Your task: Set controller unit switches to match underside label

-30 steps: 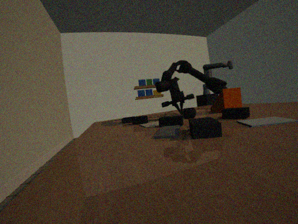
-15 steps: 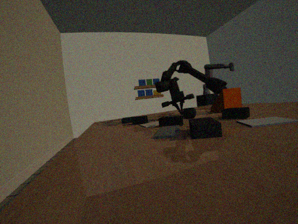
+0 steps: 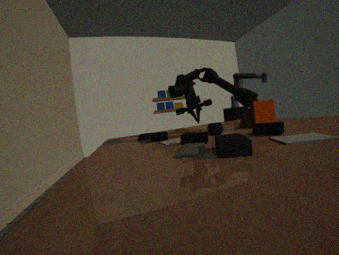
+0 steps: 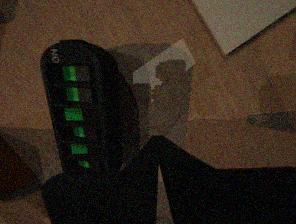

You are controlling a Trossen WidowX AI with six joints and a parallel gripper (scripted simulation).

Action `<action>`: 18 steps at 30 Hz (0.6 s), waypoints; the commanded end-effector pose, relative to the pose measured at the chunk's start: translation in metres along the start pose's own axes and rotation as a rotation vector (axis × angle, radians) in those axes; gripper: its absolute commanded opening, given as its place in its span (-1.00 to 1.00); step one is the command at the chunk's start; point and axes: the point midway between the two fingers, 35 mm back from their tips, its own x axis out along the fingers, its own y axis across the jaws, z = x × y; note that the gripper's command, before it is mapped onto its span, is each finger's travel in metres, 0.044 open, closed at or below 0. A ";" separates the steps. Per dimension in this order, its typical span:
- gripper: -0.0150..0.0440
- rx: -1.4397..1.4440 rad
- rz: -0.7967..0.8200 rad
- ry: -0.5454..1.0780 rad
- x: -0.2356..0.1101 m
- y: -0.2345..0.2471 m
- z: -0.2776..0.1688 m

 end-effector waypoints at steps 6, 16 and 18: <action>-0.49 0.014 -0.164 0.001 0.006 0.038 0.002; -0.49 0.017 -0.179 0.000 0.007 0.041 0.002; -0.49 0.005 -0.167 0.003 0.008 0.041 0.003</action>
